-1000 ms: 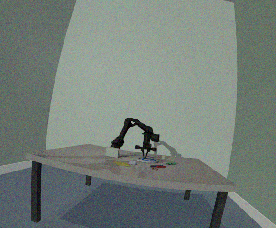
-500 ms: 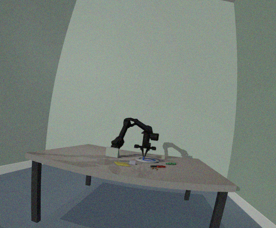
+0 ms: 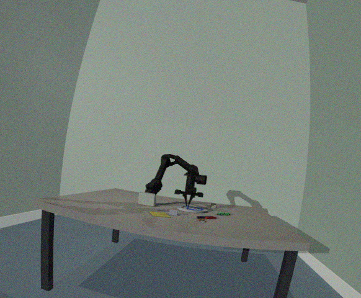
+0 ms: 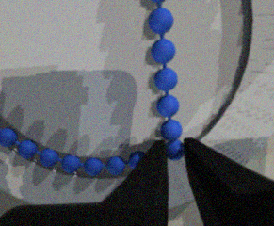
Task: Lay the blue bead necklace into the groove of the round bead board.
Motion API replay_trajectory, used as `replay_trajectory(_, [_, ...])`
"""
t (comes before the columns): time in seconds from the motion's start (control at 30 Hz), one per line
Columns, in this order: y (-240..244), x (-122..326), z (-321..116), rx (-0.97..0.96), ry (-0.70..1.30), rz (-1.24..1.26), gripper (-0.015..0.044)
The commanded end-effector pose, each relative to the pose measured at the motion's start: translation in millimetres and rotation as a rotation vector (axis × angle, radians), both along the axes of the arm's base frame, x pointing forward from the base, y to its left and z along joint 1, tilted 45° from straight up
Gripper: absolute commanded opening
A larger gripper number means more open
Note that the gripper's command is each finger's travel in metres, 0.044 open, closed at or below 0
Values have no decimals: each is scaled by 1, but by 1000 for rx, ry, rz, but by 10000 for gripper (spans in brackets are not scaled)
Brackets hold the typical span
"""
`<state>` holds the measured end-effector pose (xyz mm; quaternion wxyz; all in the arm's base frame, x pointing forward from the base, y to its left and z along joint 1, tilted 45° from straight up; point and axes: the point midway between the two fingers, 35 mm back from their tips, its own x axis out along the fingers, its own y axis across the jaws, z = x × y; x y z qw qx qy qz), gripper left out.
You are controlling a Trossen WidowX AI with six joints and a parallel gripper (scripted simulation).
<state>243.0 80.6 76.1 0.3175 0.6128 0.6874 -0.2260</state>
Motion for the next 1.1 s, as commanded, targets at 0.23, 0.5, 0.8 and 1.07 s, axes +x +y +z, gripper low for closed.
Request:
replay_trajectory(0.23, [0, 0, 0, 0, 0, 0, 210])
replay_trajectory(0.5, [-3, -2, 3, 6, 8, -2, 420])
replay_trajectory(0.8, [-4, -2, 3, 6, 9, -2, 440])
replay_trajectory(1.07, [-4, -2, 3, 6, 9, -2, 440])
